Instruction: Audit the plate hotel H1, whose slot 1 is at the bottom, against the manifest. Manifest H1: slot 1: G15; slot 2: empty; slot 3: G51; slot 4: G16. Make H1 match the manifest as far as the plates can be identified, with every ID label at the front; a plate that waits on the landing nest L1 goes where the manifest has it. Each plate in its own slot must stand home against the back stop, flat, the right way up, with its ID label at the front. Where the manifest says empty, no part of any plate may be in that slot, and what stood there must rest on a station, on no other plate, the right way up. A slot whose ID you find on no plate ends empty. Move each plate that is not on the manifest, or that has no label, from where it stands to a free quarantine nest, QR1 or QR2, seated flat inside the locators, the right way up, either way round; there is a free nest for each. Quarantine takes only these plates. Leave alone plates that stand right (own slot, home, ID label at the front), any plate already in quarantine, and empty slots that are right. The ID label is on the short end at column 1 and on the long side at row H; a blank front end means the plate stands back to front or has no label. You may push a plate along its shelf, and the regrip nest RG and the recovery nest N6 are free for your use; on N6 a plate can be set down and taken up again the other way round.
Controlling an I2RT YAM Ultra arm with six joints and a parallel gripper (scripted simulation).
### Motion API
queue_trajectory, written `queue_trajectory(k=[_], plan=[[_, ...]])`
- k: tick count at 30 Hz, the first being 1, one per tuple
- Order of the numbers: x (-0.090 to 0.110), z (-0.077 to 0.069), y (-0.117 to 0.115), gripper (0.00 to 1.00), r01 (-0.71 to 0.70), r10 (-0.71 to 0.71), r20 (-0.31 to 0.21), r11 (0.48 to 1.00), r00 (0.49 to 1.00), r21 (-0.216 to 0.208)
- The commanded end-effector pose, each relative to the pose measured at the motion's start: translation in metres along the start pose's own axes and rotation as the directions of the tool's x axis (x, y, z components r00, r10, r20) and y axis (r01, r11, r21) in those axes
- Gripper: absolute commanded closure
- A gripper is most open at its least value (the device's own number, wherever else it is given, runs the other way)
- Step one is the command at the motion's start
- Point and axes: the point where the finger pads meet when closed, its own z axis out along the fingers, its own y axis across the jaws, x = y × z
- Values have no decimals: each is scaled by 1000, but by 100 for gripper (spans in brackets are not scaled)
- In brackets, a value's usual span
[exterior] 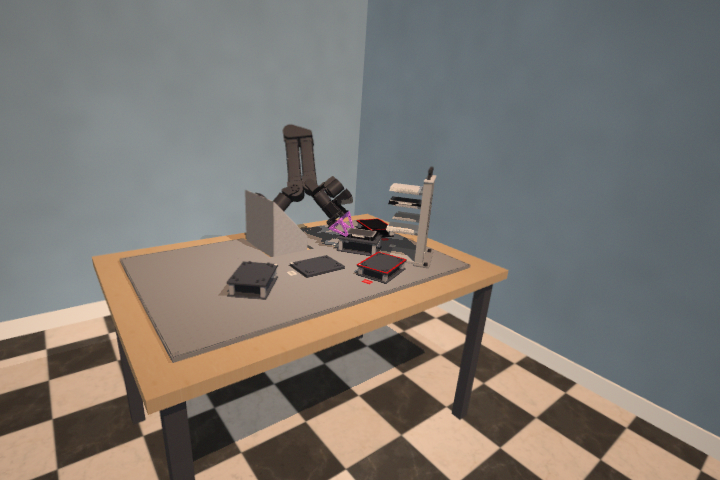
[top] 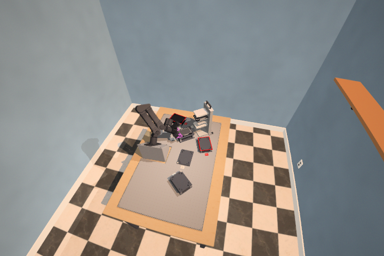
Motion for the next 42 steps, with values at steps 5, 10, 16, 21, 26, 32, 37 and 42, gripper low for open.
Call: queue_trajectory(k=[5, 10, 16, 21, 26, 32, 37, 42], plan=[[-1, 1, 0, 0, -2, 2, 8, 1000, 1000, 3], [-1, 1, 0, 0, -3, 3, 8, 1000, 1000, 3], [-1, 1, 0, 0, -3, 3, 8, 1000, 1000, 3], [-16, -4, 4, 0, 8, -8, 29, 1000, 1000, -7], [-20, -10, 4, 0, 10, -10, 29, 1000, 1000, -6], [-26, -18, 5, 0, 12, -12, 29, 1000, 1000, -6], [-31, -25, 5, 0, 14, -13, 28, 1000, 1000, -5], [-34, -29, 5, 0, 14, -14, 28, 1000, 1000, -5]])
